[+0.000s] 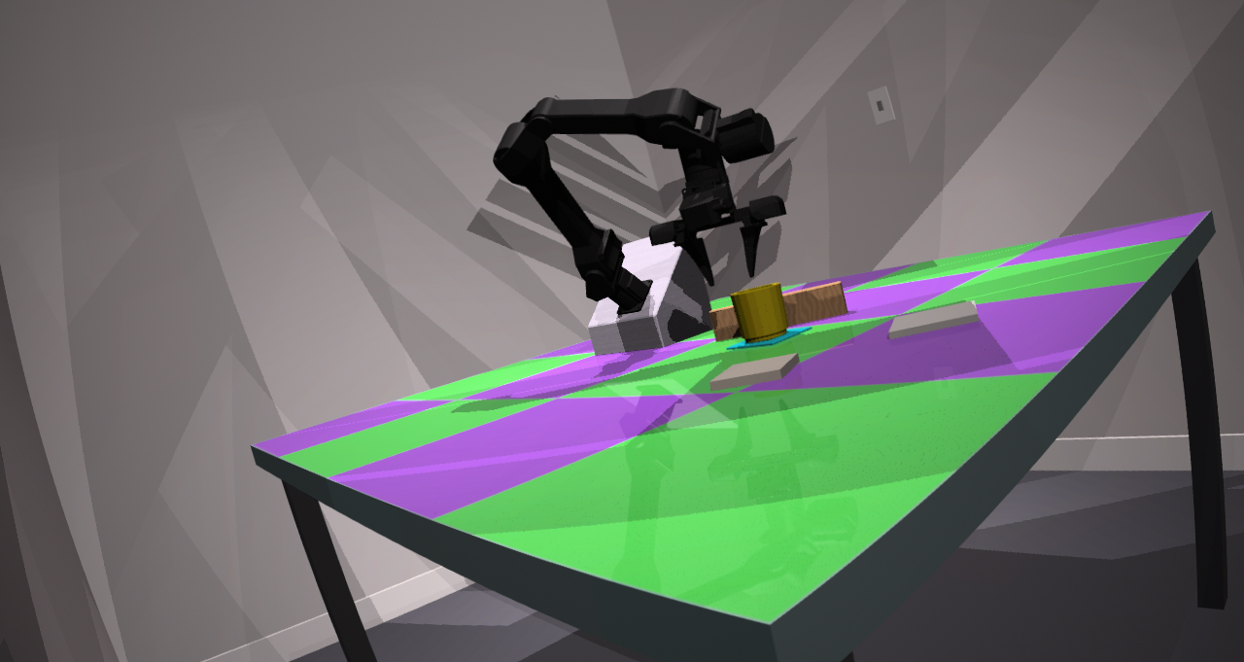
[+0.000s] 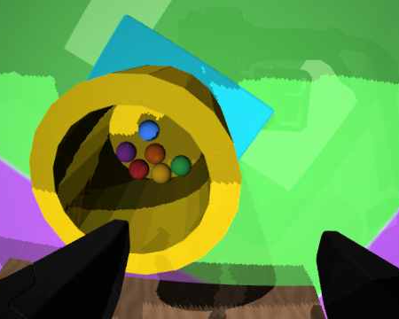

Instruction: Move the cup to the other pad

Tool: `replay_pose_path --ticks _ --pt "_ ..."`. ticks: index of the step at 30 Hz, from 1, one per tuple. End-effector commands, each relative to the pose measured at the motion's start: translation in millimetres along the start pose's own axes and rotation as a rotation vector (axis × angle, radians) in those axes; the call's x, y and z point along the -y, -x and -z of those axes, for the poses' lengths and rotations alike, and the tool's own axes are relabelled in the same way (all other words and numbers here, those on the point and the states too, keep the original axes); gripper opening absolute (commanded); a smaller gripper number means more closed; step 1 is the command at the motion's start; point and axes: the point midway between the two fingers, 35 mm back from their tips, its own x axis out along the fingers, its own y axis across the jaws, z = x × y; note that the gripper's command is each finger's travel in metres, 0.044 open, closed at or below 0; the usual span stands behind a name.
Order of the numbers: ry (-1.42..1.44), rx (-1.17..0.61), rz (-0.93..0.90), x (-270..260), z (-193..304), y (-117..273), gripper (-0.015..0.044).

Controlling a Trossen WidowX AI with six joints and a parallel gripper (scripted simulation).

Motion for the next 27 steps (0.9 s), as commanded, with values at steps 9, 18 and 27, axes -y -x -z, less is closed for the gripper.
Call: replay_pose_path --ticks 9,18,27 --pt "-0.001 -0.003 -0.004 -1 0 19 0.044" --pt "-0.006 -0.005 -0.009 1 0 54 0.044" --pt "-0.001 0.001 -0.007 3 0 59 0.044"
